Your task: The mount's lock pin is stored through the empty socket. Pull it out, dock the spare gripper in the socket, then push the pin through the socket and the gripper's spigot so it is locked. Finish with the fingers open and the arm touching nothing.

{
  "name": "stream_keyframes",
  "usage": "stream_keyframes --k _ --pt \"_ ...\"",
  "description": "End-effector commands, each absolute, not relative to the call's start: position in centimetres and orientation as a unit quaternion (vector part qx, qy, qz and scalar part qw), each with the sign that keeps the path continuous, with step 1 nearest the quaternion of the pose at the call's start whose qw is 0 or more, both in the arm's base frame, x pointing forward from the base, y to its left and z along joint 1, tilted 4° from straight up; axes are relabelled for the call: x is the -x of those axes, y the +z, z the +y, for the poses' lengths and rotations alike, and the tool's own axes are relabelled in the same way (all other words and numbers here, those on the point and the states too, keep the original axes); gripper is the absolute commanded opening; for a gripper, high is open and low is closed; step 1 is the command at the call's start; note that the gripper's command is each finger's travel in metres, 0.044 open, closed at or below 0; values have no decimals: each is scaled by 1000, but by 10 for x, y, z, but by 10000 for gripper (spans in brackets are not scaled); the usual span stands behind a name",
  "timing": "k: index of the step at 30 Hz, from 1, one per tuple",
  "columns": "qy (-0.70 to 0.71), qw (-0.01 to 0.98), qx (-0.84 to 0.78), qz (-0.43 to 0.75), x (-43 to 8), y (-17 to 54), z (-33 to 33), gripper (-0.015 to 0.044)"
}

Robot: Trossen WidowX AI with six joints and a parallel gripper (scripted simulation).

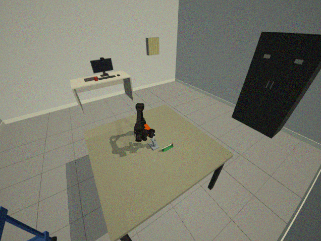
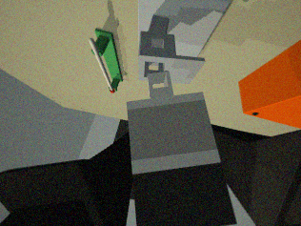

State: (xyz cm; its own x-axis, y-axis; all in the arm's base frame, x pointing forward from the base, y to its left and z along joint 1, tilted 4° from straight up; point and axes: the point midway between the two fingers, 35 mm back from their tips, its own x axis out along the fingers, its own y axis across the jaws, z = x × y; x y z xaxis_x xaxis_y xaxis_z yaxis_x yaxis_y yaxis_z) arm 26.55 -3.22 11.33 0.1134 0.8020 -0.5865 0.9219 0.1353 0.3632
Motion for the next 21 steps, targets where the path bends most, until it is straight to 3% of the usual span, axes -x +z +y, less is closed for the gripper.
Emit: stream_keyframes --k 1,21 --pt "-85 320 -680 654 -268 125 -30 0" --pt "-96 255 -699 661 -275 121 -25 0"
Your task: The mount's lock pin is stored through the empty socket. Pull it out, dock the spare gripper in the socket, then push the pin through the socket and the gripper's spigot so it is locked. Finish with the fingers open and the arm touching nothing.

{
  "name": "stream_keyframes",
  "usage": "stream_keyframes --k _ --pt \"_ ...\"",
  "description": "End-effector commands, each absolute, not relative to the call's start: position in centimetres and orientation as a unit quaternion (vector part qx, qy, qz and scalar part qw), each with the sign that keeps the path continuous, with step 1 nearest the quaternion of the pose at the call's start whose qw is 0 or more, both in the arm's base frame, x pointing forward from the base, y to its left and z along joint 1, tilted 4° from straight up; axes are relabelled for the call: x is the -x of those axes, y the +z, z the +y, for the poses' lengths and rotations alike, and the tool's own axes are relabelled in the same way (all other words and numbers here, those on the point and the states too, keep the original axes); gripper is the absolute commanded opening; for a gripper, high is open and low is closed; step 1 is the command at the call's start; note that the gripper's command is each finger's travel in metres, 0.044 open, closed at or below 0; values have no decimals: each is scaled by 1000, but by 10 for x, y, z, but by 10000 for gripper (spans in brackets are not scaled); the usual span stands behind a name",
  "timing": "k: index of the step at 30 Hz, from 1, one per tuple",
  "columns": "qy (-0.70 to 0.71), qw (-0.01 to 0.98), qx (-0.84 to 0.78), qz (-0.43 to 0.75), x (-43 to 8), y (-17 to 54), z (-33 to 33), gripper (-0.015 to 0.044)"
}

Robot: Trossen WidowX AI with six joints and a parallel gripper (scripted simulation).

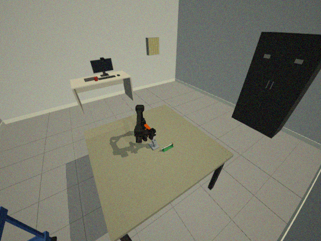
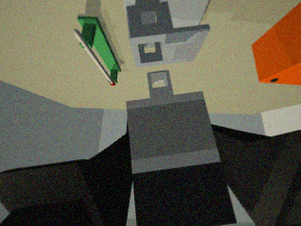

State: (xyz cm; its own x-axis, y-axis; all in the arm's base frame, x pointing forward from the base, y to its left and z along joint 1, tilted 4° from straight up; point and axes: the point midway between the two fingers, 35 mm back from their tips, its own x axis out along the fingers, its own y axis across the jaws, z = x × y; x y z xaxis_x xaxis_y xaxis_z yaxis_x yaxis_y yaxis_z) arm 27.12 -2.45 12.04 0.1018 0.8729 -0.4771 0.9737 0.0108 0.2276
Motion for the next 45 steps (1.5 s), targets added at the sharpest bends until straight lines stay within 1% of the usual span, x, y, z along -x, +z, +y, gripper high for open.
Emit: stream_keyframes --k 1,45 --pt "-96 254 -699 661 -275 119 -25 0" --pt "-97 253 -697 664 -286 66 -23 0"
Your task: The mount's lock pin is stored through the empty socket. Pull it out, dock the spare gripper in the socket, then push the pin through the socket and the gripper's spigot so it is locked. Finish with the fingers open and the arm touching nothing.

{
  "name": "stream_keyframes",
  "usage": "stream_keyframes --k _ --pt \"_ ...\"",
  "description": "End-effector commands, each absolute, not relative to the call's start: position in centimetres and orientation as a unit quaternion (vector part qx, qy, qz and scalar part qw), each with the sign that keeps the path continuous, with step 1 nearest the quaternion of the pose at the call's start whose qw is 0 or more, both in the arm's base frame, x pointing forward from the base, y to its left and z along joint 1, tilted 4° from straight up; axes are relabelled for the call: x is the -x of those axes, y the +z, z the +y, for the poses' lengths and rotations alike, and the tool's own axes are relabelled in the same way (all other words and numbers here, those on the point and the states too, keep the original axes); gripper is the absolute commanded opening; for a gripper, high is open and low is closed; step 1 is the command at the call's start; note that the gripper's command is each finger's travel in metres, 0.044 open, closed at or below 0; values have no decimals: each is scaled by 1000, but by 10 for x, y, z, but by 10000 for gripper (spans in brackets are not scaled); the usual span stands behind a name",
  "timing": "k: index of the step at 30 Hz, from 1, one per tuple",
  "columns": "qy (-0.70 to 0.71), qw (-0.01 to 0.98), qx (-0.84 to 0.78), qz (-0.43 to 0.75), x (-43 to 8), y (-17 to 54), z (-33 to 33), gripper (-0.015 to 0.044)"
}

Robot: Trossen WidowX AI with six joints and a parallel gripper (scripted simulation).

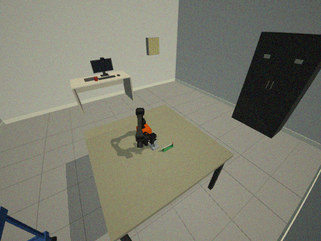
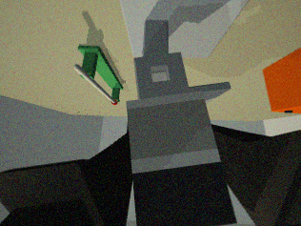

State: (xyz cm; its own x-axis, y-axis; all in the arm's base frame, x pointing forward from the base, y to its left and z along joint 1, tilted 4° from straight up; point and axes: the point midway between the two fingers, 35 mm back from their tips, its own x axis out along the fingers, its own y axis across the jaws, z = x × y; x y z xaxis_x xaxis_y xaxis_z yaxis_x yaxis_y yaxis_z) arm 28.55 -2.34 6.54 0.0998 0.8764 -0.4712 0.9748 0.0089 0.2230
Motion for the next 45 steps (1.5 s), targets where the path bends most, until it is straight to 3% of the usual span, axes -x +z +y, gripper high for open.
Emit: stream_keyframes --k 1,9,26,45 --pt "-97 253 -697 664 -286 66 -23 0" --pt "-97 253 -697 664 -286 66 -23 0" --pt "-97 253 -697 664 -286 66 -23 440" --pt "-101 238 -701 665 -274 106 -22 440"
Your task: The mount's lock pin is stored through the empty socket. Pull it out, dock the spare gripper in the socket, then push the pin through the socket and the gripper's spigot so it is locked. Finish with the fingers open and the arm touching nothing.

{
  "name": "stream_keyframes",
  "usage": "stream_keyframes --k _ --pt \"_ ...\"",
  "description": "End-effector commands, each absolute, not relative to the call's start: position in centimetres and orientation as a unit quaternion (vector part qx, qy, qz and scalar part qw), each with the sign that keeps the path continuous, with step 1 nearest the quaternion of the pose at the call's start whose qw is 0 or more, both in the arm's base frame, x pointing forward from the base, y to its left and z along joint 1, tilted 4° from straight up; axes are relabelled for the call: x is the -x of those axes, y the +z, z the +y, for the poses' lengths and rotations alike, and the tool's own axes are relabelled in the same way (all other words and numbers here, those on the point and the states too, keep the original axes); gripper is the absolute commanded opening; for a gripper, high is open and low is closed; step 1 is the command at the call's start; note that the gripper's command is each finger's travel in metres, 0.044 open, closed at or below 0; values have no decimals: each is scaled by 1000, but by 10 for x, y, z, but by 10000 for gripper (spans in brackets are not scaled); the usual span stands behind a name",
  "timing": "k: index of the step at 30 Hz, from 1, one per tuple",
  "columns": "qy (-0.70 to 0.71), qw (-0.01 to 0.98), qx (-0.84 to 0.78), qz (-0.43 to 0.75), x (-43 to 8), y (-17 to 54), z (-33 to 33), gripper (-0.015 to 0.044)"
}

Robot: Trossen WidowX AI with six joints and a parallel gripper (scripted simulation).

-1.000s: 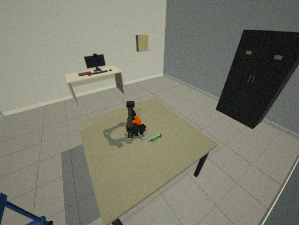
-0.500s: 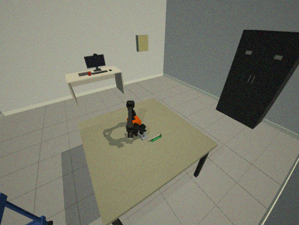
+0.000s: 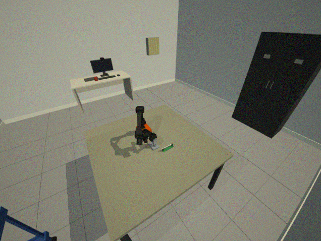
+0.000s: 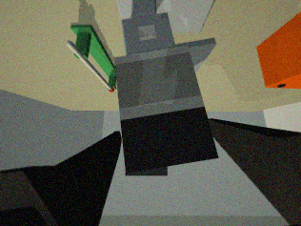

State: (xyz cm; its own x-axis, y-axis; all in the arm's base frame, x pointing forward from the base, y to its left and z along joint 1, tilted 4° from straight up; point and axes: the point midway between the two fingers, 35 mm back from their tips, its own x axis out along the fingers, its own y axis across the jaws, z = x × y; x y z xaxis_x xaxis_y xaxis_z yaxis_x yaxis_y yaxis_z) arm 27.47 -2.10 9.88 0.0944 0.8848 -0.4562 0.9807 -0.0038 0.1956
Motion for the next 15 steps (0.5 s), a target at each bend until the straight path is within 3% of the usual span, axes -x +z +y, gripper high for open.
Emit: stream_keyframes --k 1,15 --pt "-101 237 -701 665 -273 108 -22 440" --pt "-111 241 -710 653 -265 134 -18 440"
